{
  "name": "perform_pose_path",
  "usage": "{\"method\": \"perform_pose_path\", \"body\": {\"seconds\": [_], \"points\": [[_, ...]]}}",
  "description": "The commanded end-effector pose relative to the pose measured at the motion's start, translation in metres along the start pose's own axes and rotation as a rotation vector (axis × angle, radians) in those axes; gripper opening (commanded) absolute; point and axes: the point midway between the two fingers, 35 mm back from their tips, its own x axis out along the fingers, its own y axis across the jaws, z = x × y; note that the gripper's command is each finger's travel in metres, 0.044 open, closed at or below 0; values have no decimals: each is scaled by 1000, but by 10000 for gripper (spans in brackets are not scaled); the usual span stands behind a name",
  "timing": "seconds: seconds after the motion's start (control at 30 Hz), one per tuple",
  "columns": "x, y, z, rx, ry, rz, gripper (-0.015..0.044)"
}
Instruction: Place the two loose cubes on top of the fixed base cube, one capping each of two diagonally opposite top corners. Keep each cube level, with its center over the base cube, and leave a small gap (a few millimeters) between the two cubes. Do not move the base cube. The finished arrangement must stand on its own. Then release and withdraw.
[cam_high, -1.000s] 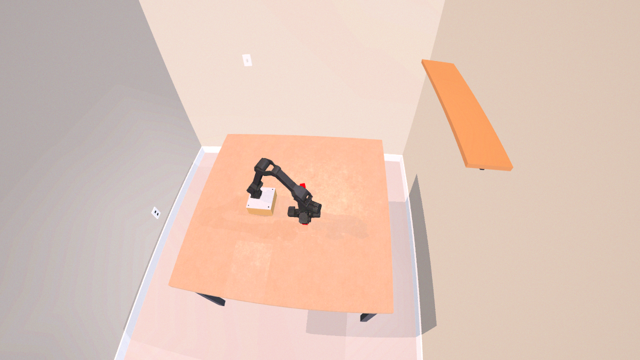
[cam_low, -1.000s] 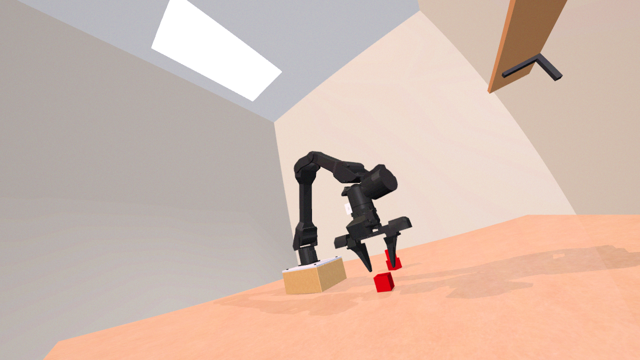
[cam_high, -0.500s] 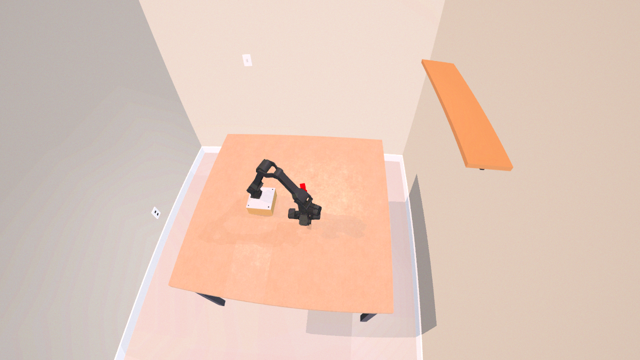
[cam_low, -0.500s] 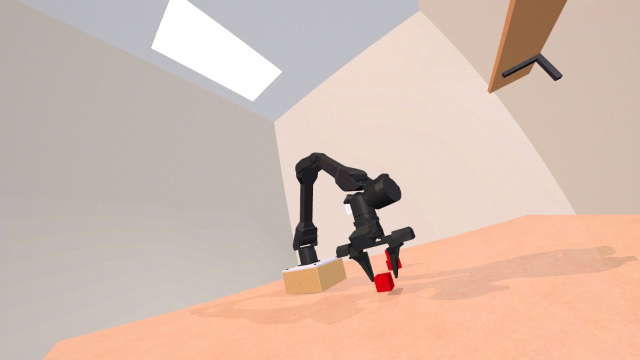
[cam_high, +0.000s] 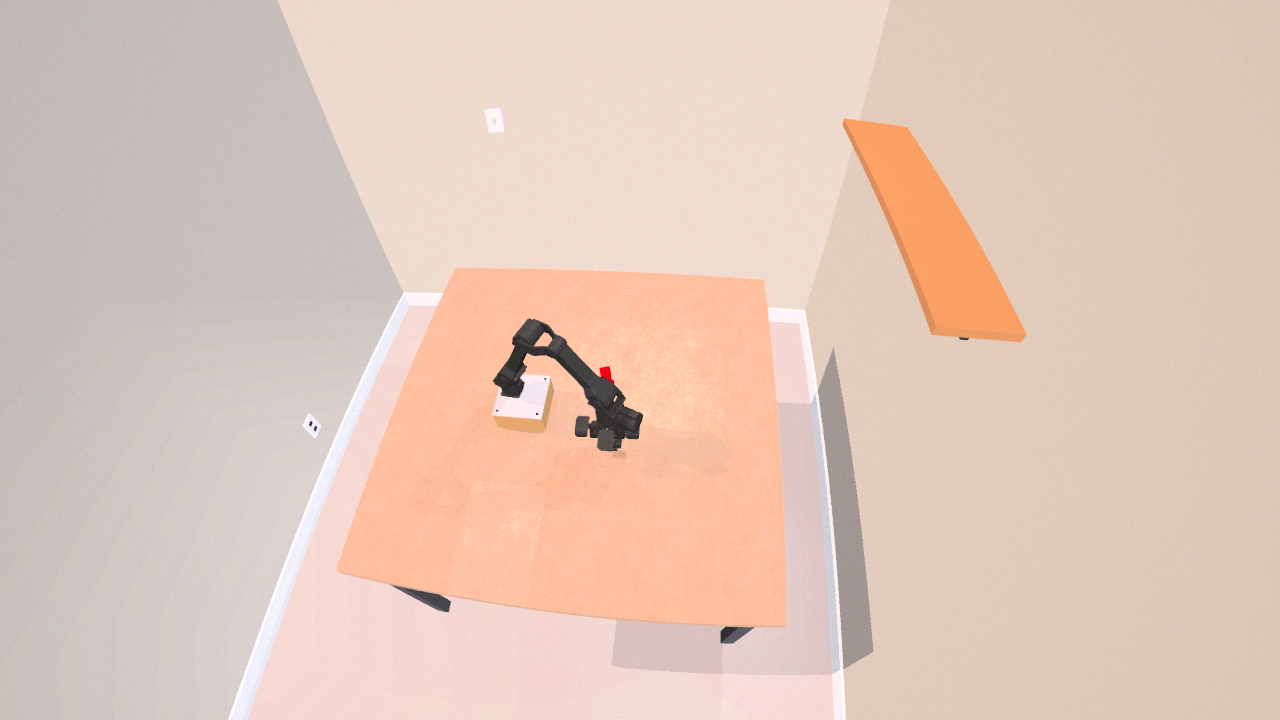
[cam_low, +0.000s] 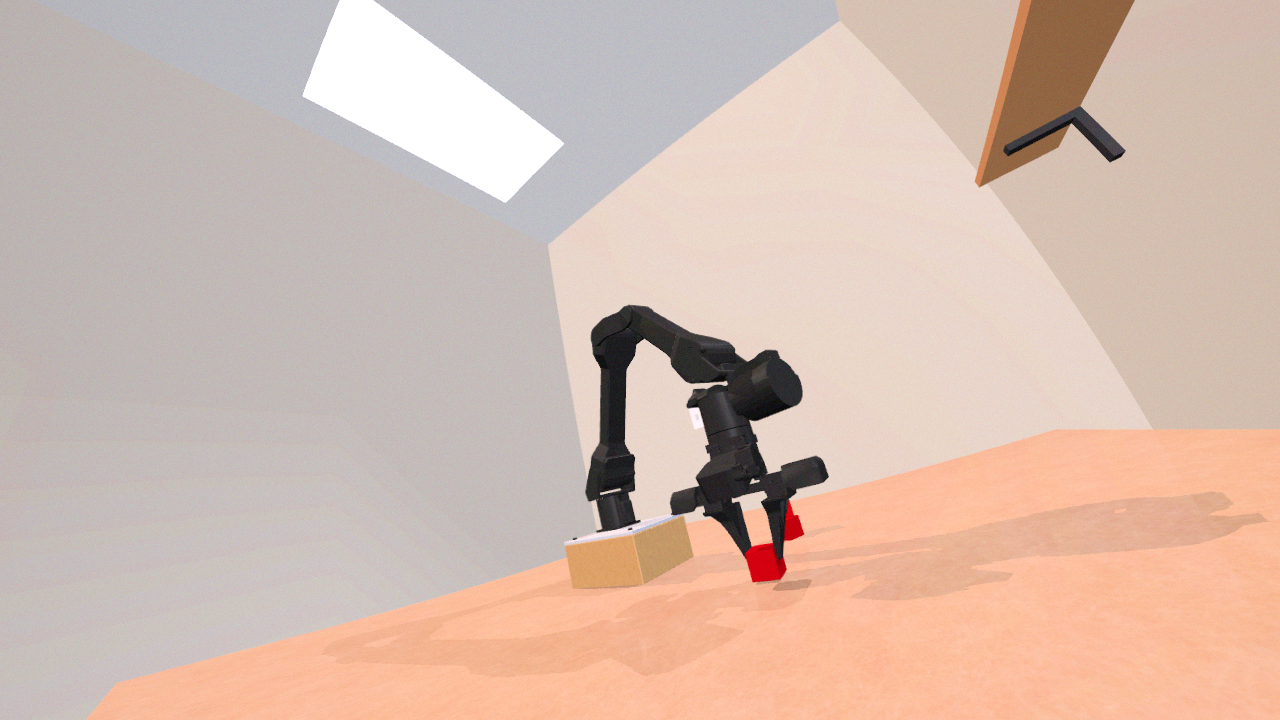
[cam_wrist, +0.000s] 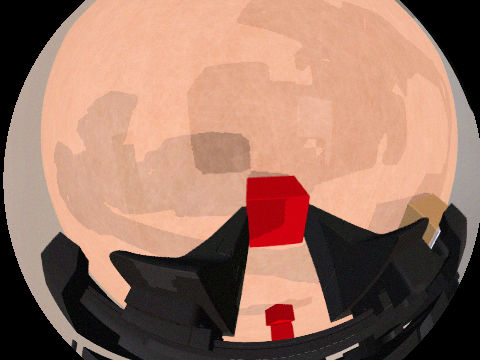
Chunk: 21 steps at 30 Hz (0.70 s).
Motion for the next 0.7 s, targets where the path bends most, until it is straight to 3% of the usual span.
{"method": "perform_pose_path", "body": {"seconds": [0.0, 0.67], "points": [[-15, 5, 3, -4, -10, 12, 105], [-78, 6, 2, -4, -10, 13, 105]]}}
